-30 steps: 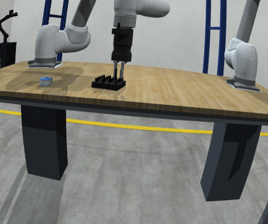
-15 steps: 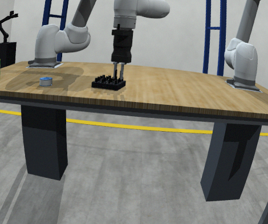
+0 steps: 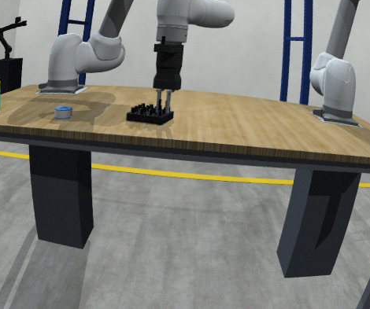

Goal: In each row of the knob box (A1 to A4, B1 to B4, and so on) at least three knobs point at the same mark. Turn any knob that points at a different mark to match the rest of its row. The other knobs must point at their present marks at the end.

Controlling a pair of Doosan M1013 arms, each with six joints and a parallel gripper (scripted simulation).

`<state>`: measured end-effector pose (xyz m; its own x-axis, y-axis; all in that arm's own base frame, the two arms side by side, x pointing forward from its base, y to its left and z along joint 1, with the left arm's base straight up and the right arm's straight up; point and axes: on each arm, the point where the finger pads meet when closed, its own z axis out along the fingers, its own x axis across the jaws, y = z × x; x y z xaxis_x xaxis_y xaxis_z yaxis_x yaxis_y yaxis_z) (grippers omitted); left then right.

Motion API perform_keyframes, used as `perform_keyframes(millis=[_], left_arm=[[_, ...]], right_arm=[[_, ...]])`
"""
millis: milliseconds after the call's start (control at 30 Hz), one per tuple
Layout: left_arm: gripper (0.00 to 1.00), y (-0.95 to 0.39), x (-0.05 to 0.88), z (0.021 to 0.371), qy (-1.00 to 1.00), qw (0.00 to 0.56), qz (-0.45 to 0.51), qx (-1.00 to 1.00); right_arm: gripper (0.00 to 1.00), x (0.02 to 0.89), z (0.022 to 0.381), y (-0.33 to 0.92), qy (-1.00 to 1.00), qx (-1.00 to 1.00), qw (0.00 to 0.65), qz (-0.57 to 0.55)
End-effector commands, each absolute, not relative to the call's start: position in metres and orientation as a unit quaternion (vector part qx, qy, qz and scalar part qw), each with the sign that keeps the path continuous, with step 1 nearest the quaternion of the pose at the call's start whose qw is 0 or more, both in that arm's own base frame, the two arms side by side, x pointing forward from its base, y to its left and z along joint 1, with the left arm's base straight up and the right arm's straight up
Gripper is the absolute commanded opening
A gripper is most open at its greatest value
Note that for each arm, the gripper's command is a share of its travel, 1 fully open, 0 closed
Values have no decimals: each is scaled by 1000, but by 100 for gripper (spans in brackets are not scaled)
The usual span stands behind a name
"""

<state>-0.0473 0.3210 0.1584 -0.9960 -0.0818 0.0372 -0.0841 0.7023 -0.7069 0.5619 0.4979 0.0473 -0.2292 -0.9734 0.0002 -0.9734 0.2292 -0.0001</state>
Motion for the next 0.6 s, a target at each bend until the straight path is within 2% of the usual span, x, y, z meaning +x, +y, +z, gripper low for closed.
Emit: perform_keyframes(millis=[0, 200, 233, 567], left_arm=[[100, 321, -47, 159, -923, 2, 383, 45], [100, 321, -47, 159, -923, 2, 383, 45], [100, 321, -47, 159, -923, 2, 383, 45], [100, 321, -47, 159, -923, 2, 383, 45]], right_arm=[[46, 562, 48, 498, -784, 621, -1, 0], [46, 562, 48, 498, -784, 621, -1, 0], [30, 562, 48, 498, -784, 621, -1, 0], [30, 562, 48, 498, -784, 621, -1, 0]])
